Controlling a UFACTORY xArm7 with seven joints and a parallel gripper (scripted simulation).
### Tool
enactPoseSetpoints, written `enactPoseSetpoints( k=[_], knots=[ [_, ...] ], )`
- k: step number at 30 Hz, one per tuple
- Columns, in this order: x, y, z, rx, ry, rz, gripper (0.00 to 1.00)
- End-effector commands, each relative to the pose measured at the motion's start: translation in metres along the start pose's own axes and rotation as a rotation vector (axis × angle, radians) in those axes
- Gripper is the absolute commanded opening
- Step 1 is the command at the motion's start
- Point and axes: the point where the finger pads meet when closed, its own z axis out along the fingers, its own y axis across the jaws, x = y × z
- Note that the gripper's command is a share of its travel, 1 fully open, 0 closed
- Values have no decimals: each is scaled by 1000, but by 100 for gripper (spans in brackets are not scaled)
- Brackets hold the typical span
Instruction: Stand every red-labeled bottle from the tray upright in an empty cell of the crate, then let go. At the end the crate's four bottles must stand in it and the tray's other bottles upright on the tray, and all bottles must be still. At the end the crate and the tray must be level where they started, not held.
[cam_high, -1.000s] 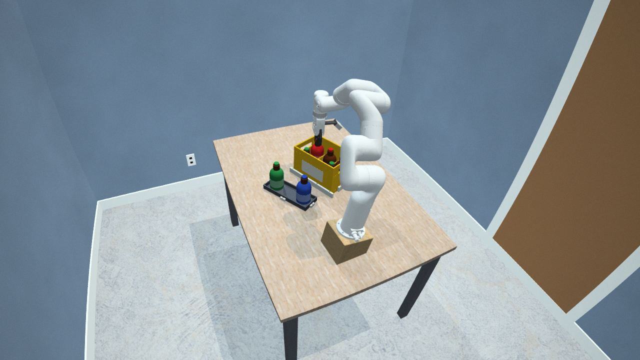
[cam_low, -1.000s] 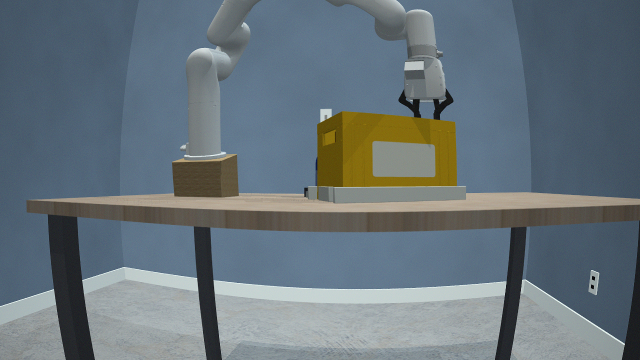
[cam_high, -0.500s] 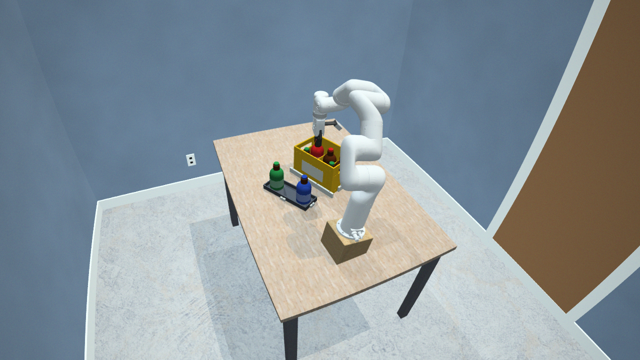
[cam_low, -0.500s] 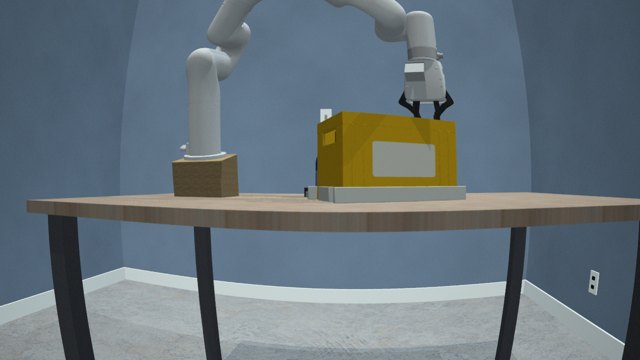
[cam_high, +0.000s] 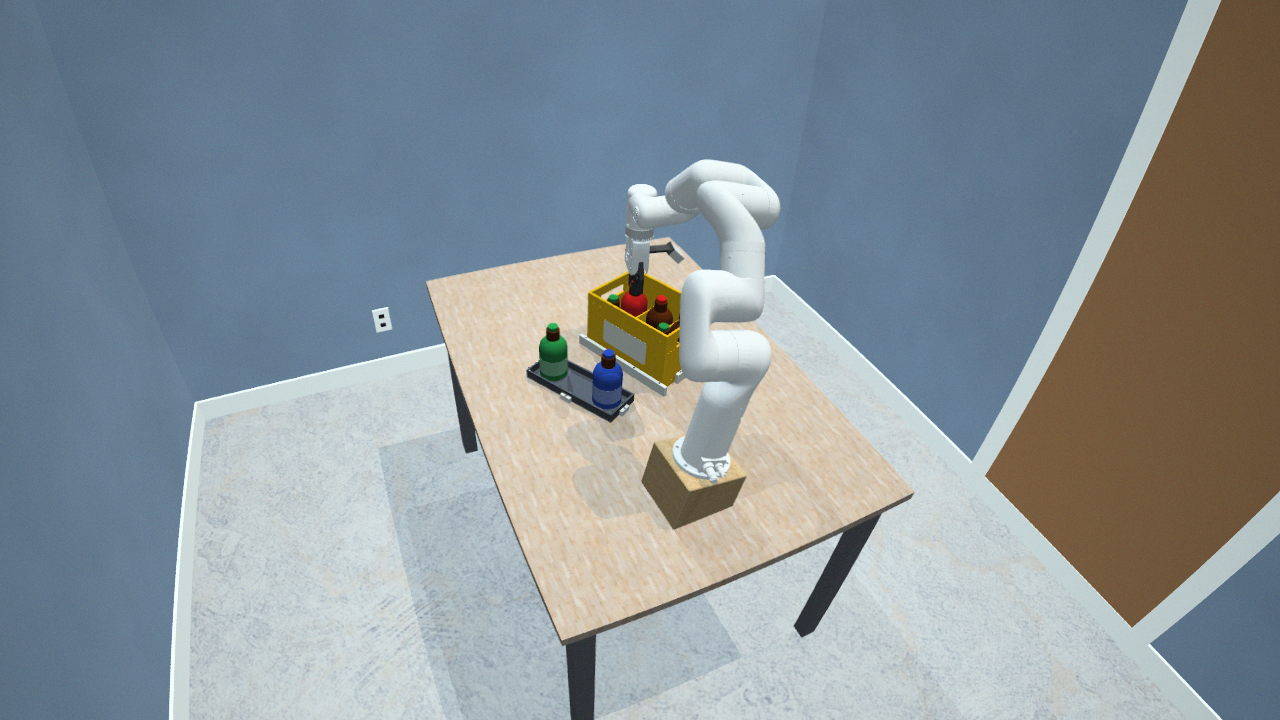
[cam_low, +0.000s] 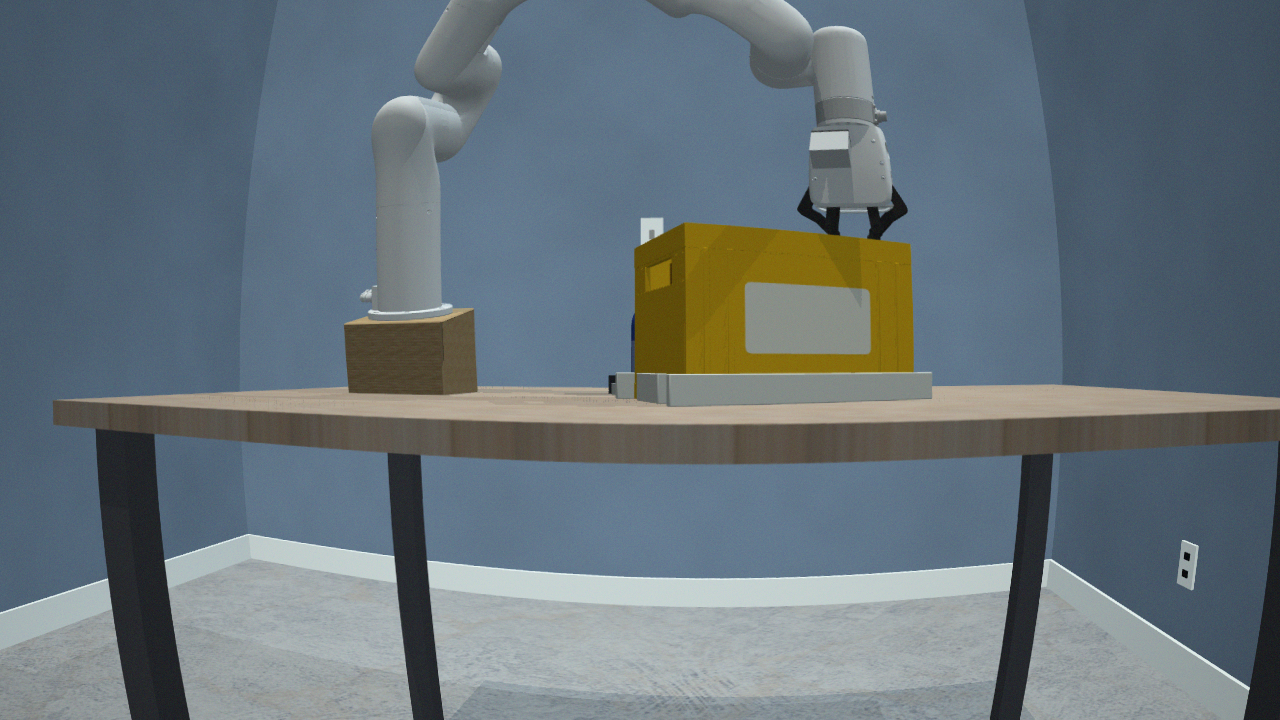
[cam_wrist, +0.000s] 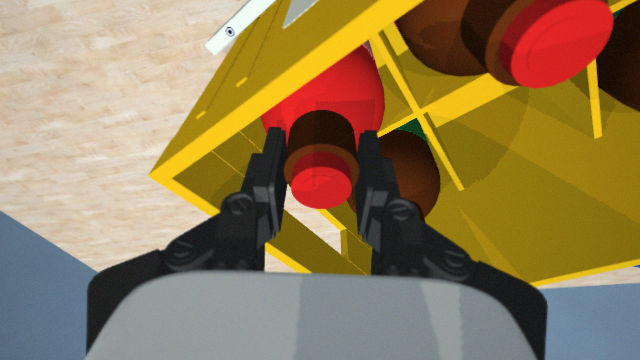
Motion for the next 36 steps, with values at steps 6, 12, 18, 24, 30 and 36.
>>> enactPoseSetpoints(
  k=[6,12,18,24,30,36],
  knots=[
    [0,-2,1,6,-1,0,0],
    [0,-2,2,6,-1,0,0],
    [0,-2,4,6,-1,0,0],
    [0,-2,4,6,-1,0,0],
    [0,-2,4,6,-1,0,0],
    [0,-2,4,6,-1,0,0]
  ],
)
